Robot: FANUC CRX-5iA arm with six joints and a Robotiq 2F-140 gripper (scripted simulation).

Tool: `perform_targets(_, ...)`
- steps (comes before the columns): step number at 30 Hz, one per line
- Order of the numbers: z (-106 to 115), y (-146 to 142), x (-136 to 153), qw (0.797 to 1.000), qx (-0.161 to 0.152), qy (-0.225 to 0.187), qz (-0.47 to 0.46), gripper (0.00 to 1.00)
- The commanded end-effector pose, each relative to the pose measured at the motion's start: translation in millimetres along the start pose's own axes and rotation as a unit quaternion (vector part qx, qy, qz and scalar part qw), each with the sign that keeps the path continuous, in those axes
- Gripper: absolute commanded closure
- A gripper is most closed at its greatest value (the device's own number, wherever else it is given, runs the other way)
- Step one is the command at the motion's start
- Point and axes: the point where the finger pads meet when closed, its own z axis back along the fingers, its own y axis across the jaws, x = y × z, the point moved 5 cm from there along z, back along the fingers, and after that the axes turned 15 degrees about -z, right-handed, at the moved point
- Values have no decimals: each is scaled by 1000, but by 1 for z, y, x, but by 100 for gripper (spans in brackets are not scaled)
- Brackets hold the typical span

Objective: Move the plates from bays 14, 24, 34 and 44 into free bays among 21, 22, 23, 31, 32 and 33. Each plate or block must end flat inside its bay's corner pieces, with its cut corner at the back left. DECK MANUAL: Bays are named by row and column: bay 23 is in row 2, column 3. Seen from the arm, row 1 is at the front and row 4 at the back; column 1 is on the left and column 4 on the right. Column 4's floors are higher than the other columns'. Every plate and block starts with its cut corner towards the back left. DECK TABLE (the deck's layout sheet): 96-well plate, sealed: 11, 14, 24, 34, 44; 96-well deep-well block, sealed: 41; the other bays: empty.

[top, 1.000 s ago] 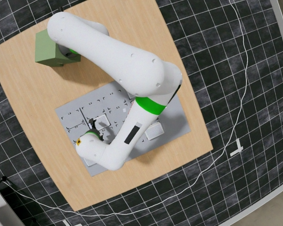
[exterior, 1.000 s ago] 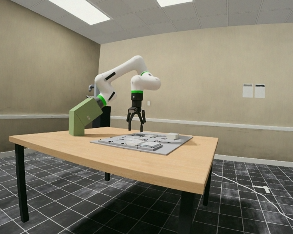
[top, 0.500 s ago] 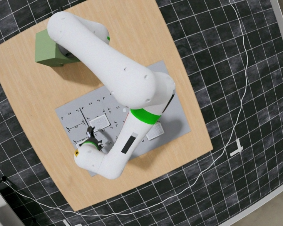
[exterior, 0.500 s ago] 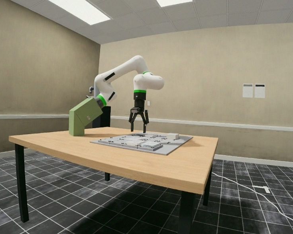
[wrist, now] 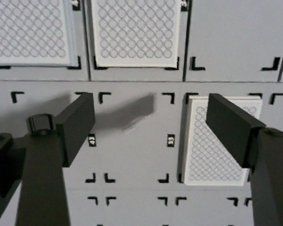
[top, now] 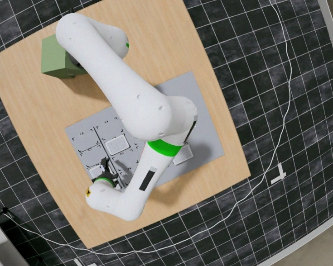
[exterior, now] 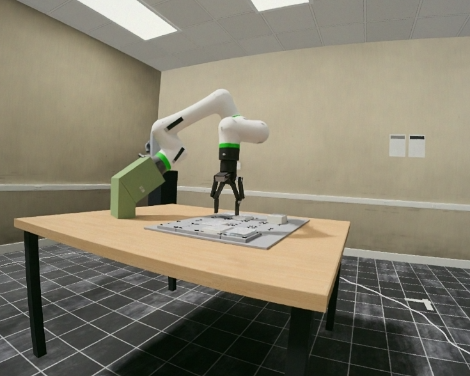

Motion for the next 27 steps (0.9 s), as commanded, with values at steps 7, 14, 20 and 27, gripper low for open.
perform_targets(7,1,-35,-14,1000,-1,0,0,30)
perform_targets(14,1,-53,-22,1000,-1,0,0,30)
perform_targets(20,1,-75,-31,1000,-1,0,0,30)
perform_targets(27,1,-94,-39,1000,-1,0,0,30)
